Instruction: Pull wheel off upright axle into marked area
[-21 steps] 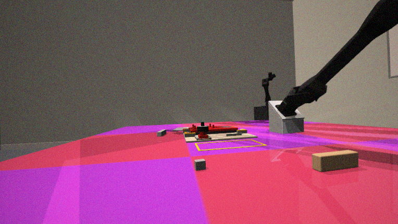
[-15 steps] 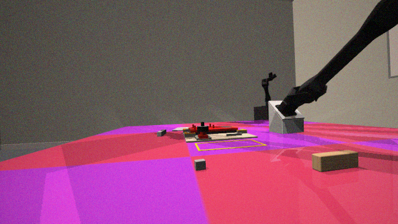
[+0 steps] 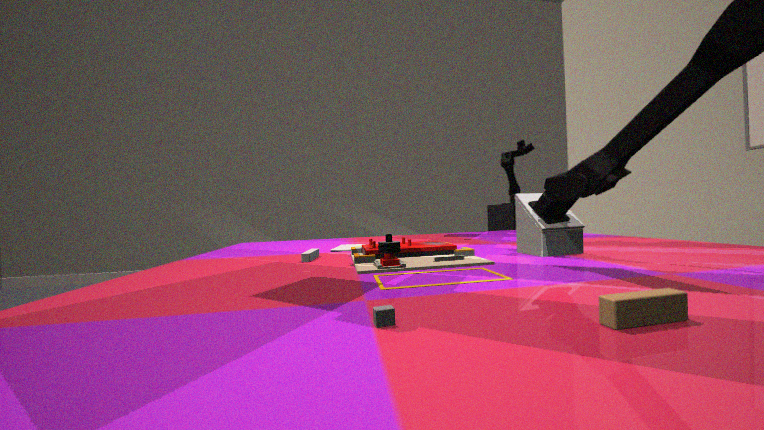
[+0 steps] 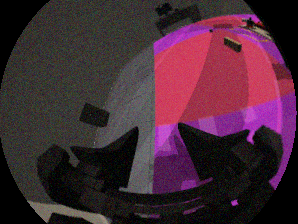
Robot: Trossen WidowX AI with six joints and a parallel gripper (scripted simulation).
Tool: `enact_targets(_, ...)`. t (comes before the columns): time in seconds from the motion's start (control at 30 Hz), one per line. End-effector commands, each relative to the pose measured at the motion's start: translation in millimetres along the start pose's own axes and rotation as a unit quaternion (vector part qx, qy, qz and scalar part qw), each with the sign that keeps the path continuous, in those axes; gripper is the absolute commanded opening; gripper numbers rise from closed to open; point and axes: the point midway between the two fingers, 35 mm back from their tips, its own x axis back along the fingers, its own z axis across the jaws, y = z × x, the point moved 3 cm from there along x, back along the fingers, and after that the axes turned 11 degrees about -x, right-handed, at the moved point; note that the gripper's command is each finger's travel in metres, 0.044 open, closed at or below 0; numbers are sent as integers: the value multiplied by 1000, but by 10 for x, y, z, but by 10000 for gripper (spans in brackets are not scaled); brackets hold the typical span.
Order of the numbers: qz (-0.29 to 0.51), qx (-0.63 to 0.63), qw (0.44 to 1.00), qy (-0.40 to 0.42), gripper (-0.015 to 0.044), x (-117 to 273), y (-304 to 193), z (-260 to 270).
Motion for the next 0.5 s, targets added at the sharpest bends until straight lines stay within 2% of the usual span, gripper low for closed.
enact_targets(0.0, -23, 25, 999, -17, 300, -369, 206, -68)
enact_targets(0.27, -66, 57, 995, -55, 300, -1014, 726, -189)
enact_targets(0.47, -65, 118, 989, -66, 300, -1150, 958, -195)
